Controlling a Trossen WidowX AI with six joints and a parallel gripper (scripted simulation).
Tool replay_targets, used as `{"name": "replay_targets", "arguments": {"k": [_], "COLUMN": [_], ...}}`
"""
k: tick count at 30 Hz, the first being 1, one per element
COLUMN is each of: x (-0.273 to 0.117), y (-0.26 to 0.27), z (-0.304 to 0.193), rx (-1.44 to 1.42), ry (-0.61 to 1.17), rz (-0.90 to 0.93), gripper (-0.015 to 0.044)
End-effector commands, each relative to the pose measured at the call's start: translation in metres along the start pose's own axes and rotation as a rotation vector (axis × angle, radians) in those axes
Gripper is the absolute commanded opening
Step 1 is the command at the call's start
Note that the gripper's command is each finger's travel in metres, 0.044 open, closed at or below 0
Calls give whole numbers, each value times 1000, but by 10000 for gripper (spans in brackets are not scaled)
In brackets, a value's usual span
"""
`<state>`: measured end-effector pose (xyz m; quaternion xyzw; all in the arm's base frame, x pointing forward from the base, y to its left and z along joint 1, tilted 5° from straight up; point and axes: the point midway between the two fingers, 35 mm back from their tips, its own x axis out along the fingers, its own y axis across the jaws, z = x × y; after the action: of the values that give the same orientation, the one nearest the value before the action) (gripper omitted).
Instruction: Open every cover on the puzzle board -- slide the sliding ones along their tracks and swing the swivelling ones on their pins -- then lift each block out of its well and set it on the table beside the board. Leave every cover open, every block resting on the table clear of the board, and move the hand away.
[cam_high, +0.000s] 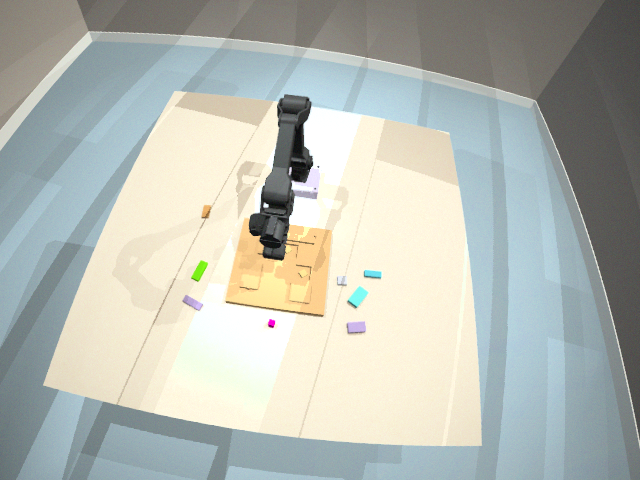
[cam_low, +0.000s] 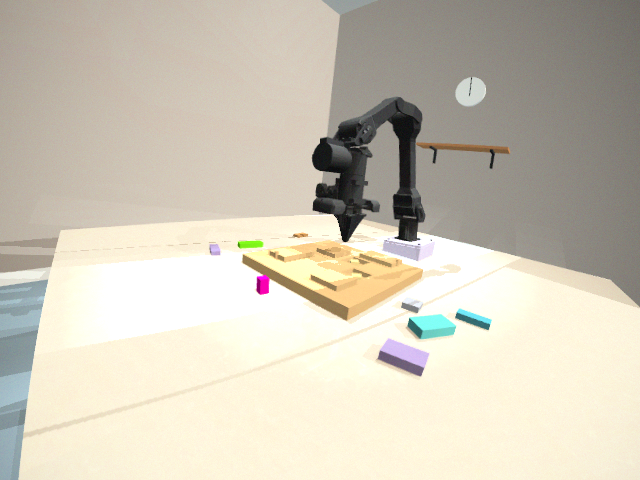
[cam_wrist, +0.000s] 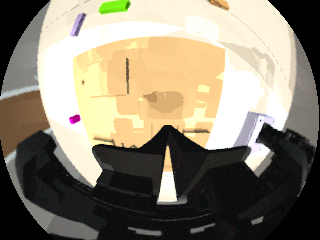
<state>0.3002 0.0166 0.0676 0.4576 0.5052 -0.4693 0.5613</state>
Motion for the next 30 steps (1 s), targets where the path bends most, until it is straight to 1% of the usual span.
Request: {"name": "replay_targets", "arguments": {"k": [1, 7, 8, 9, 26, 30], "x": [-9, -17, -9, -10, -21, -21], "y": [1, 0, -1, -4, -88, -95], "z": [2, 3, 1, -1, -38, -40], "rx": [-3, -3, 0, 0, -3, -3], "ry": [-5, -5, 0, 0, -2, -2], "rz": [13, 13, 0, 0, 6, 6], "gripper": [0, 0, 0, 0, 0, 0]}}
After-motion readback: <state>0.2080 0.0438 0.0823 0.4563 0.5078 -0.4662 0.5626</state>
